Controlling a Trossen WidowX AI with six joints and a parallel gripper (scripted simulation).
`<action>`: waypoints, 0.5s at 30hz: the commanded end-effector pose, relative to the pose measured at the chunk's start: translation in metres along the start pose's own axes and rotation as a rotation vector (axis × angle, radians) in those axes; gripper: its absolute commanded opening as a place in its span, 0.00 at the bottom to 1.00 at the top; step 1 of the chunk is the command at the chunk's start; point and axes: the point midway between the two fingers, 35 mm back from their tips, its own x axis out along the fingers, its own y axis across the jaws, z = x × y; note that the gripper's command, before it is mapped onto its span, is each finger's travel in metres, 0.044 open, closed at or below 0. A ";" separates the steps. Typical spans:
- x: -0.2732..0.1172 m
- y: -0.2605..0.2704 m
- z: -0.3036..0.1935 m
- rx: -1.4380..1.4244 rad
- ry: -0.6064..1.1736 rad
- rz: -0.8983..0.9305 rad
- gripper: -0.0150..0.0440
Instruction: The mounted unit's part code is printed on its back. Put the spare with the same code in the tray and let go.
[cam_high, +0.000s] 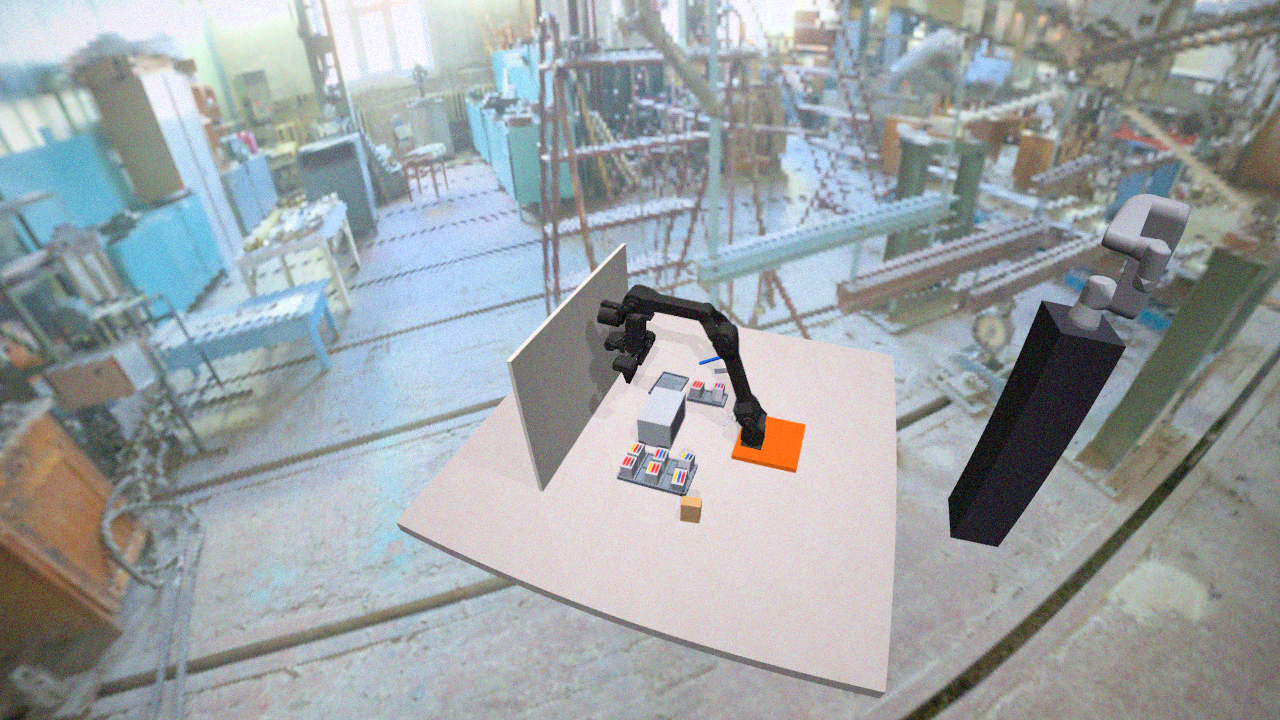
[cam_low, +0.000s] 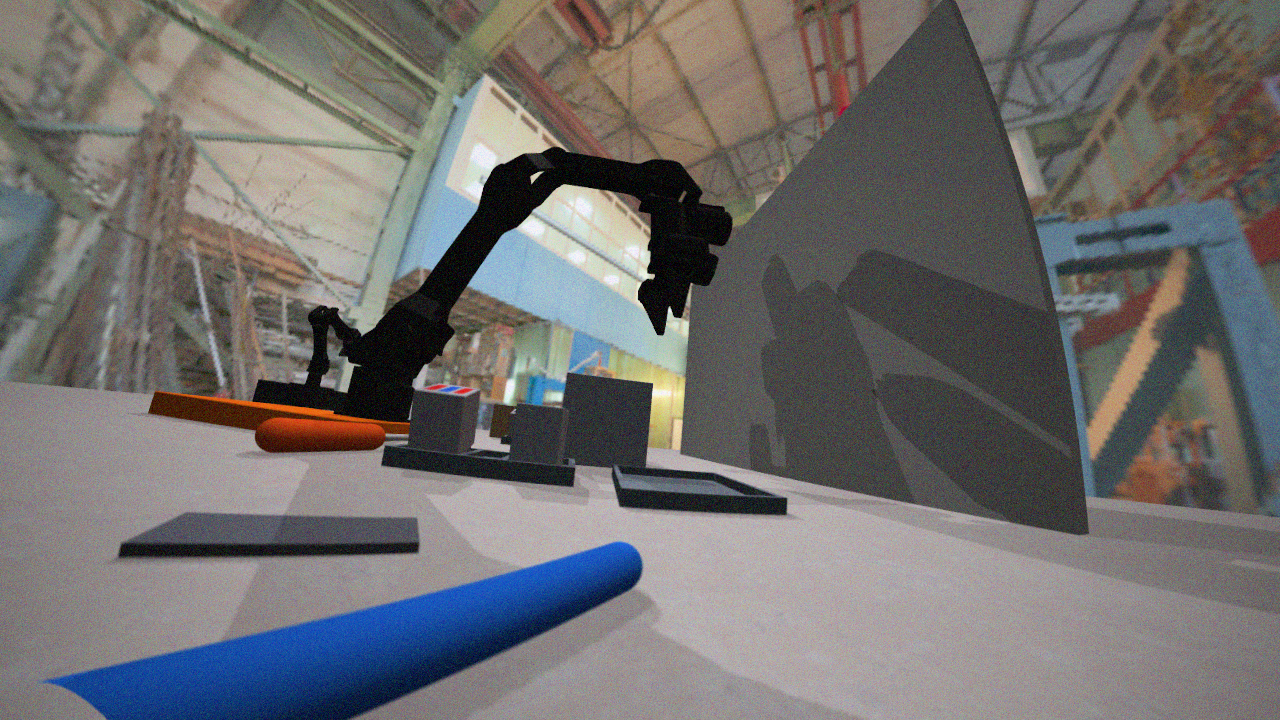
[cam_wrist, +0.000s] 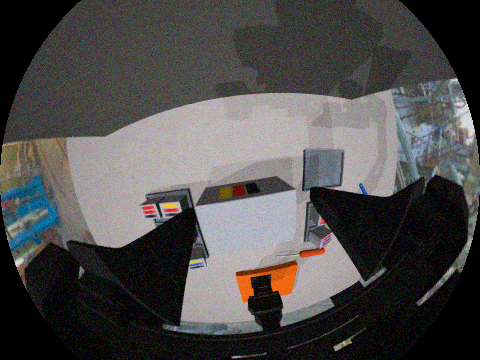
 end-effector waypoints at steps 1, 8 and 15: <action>0.000 -0.001 0.000 -0.004 0.004 -0.002 1.00; 0.024 0.063 -0.012 -0.630 0.031 0.022 1.00; 0.056 0.146 -0.052 -1.511 0.057 0.070 1.00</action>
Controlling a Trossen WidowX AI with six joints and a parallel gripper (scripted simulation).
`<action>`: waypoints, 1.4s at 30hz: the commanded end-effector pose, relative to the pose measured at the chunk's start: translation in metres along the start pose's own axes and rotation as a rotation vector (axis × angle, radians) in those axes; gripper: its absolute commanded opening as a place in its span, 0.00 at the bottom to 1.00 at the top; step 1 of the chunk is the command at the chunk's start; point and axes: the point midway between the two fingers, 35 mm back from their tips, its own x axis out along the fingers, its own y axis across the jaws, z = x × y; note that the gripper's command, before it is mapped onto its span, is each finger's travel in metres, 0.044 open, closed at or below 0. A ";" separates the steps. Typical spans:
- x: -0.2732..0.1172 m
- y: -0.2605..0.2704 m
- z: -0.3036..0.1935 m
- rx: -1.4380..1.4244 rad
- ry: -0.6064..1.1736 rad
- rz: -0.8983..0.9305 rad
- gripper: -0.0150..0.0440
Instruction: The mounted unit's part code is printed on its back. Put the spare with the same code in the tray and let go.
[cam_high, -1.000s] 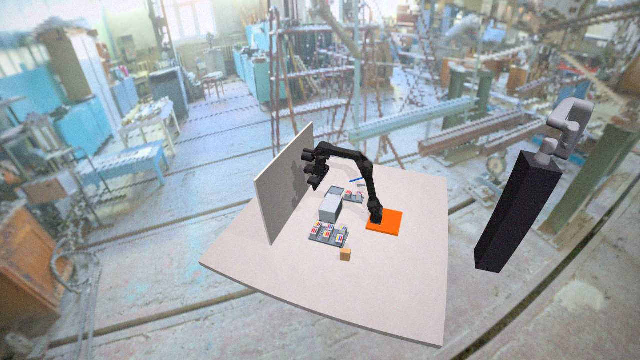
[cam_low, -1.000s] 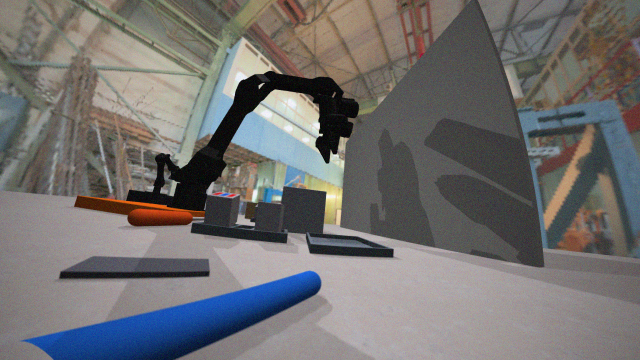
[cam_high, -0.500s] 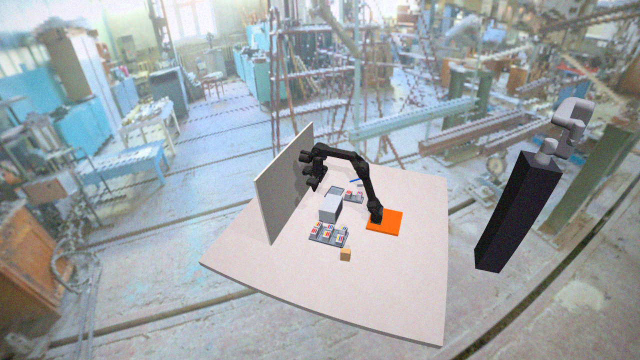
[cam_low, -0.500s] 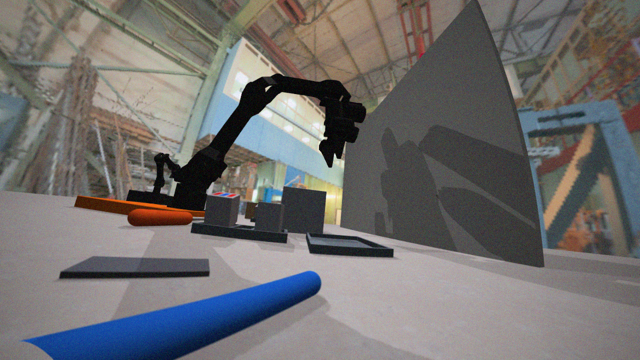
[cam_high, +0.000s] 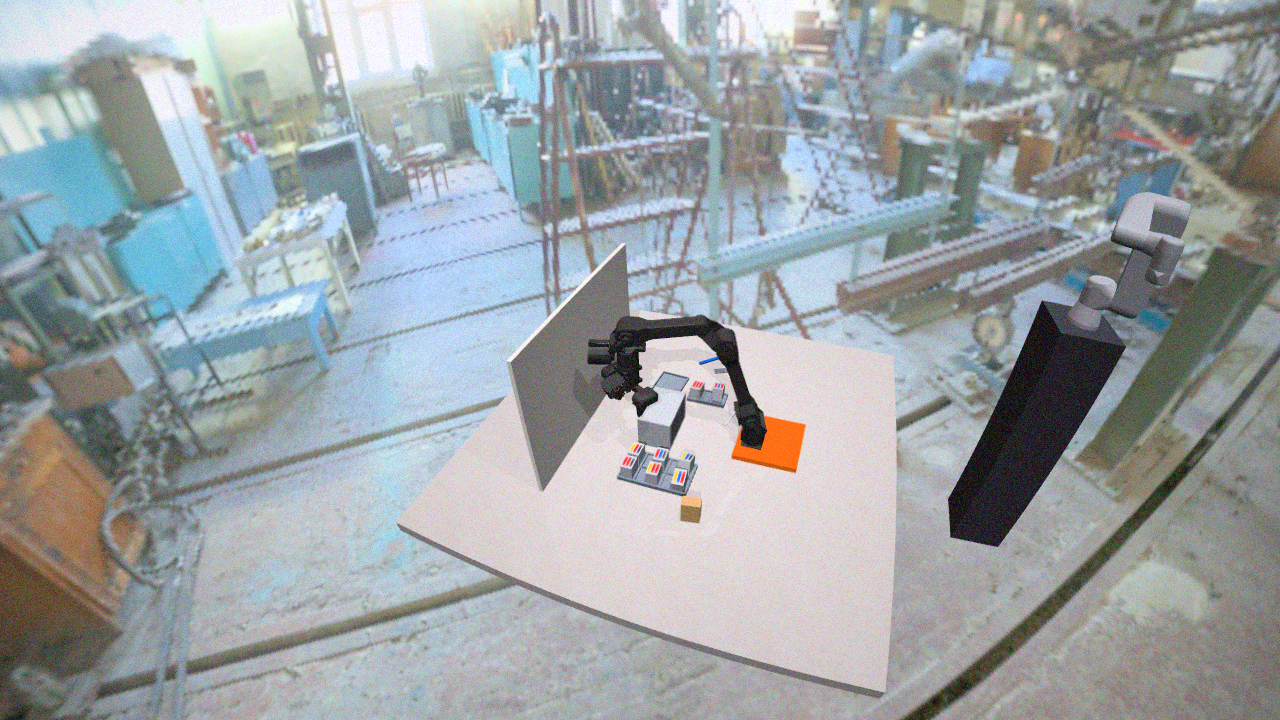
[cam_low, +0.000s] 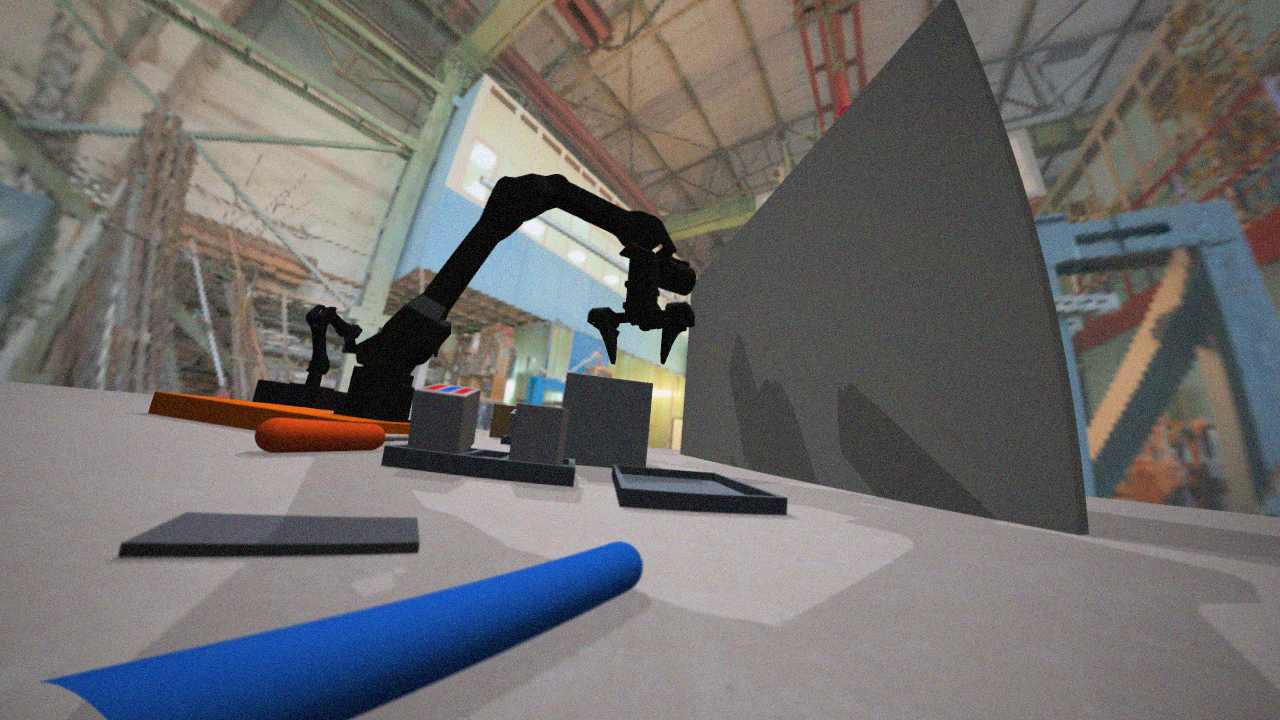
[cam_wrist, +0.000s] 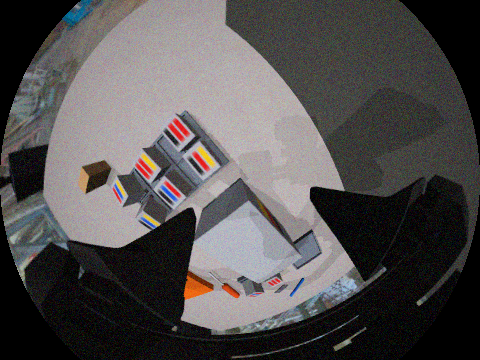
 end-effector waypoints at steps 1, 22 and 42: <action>0.021 0.047 0.026 -0.514 0.011 0.030 1.00; 0.061 0.054 0.022 -0.514 0.011 0.030 0.76; 0.092 0.053 0.024 -0.514 0.011 0.030 0.76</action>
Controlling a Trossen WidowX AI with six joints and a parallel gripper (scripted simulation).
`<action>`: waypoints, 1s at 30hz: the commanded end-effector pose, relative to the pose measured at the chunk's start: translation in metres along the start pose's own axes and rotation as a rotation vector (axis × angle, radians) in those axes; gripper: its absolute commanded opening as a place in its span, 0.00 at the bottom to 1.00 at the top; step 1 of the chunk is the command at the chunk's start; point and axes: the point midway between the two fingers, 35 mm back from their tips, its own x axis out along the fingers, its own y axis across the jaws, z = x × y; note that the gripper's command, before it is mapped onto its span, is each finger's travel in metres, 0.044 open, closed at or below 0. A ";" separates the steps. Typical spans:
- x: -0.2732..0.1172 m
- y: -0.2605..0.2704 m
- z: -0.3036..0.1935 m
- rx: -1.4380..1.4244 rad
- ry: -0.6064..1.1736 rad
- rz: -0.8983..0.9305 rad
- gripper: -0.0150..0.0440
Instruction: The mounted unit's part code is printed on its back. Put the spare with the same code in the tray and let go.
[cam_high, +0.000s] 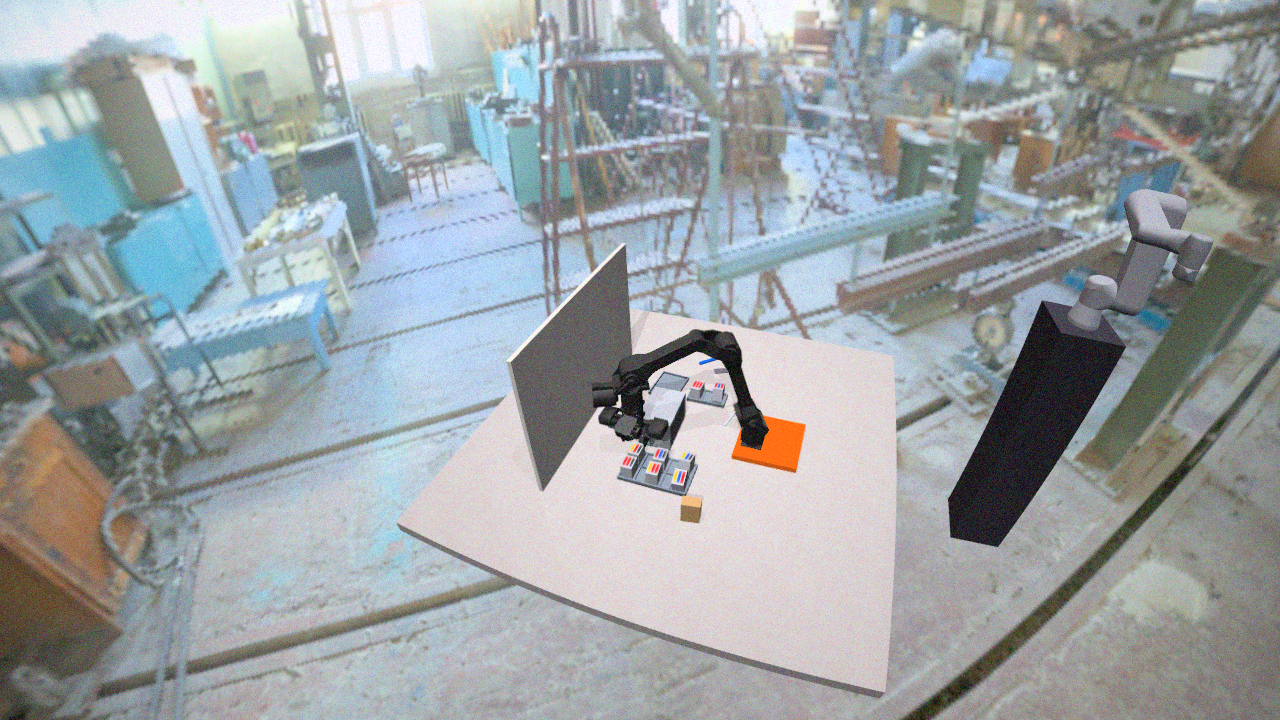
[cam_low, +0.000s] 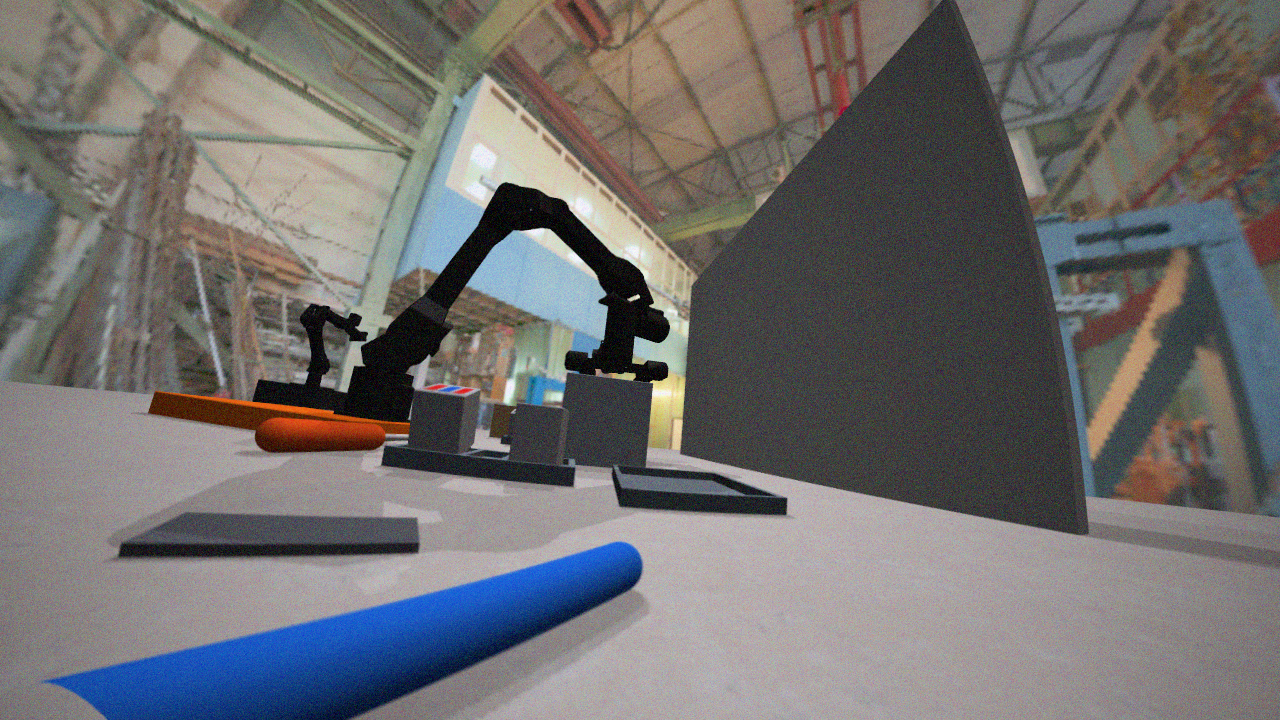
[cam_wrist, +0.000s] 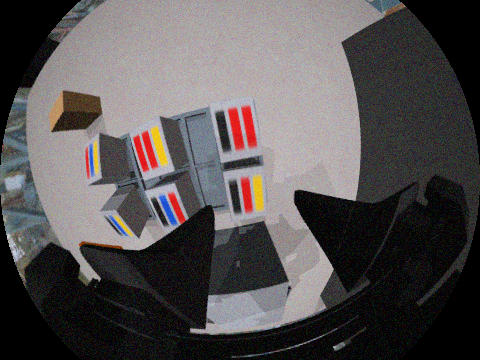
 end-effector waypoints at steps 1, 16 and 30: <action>0.008 0.001 -0.001 0.000 0.004 0.005 0.76; 0.032 0.001 -0.001 0.000 0.004 0.005 0.76; 0.055 0.003 -0.002 0.000 0.004 0.005 0.76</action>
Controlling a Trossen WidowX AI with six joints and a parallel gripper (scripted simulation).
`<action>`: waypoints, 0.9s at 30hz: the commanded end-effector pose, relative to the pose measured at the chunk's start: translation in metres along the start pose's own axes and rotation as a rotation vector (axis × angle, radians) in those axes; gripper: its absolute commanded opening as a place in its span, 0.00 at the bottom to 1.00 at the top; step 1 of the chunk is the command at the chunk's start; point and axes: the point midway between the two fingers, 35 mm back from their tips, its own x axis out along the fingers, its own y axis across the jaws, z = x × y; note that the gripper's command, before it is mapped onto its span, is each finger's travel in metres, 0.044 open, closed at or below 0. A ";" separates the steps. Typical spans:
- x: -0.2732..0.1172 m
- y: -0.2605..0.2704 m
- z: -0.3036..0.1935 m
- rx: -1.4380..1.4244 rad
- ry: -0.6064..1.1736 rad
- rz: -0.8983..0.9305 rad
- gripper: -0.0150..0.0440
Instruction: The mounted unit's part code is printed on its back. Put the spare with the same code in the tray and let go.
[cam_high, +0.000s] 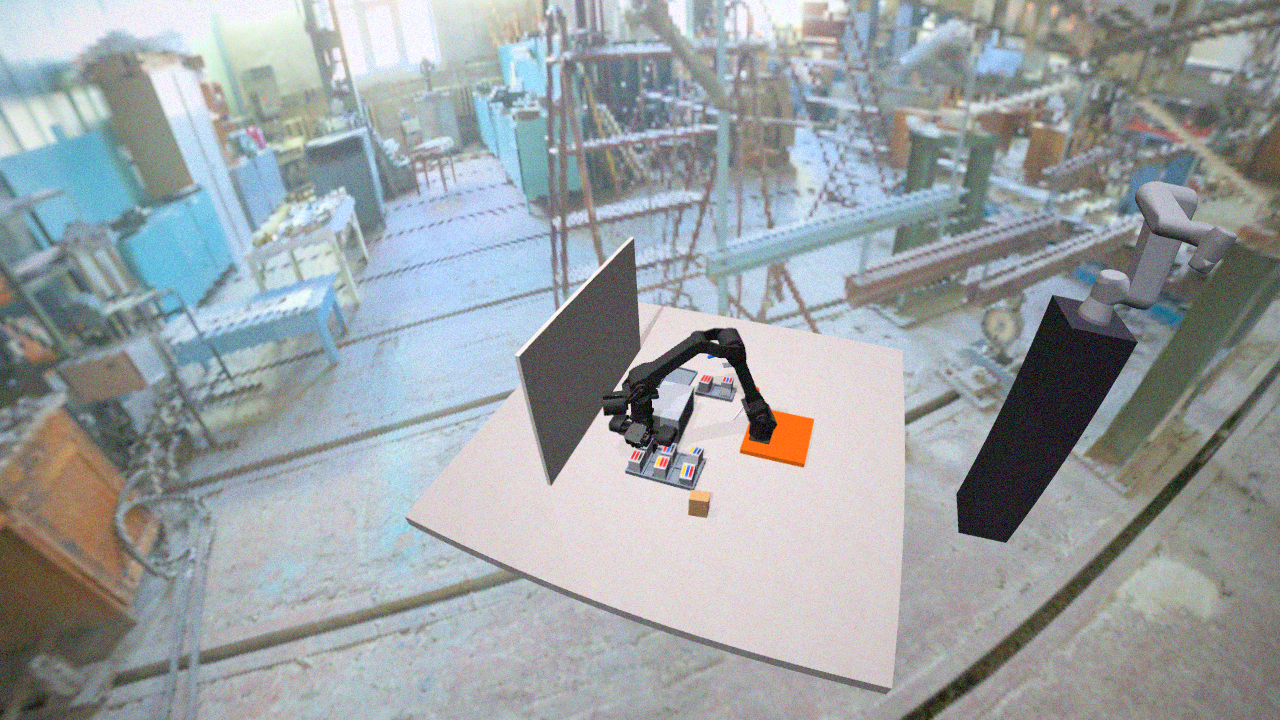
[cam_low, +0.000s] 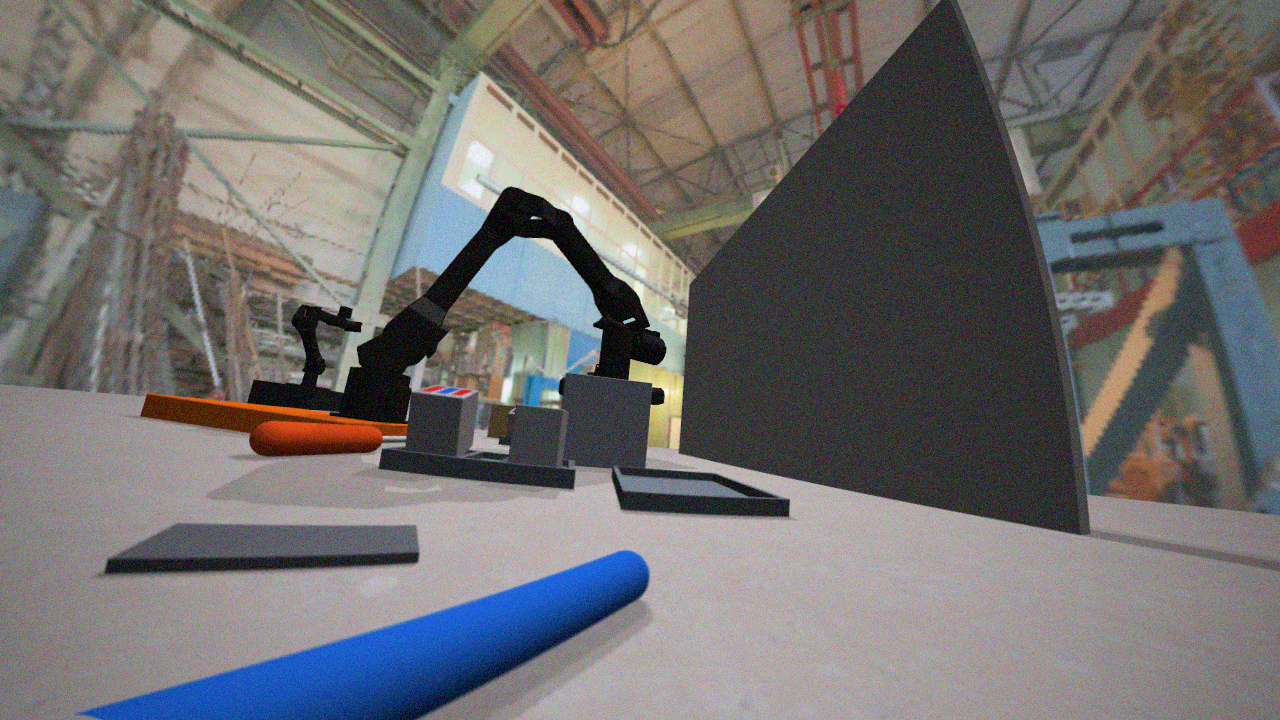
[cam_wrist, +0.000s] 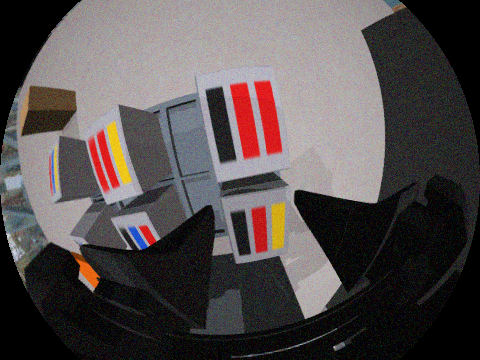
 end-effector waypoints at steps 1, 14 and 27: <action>0.006 0.002 -0.001 0.001 0.004 0.005 0.76; 0.005 0.001 -0.001 0.000 0.002 0.004 0.51; 0.005 0.001 -0.001 0.000 0.002 0.004 0.25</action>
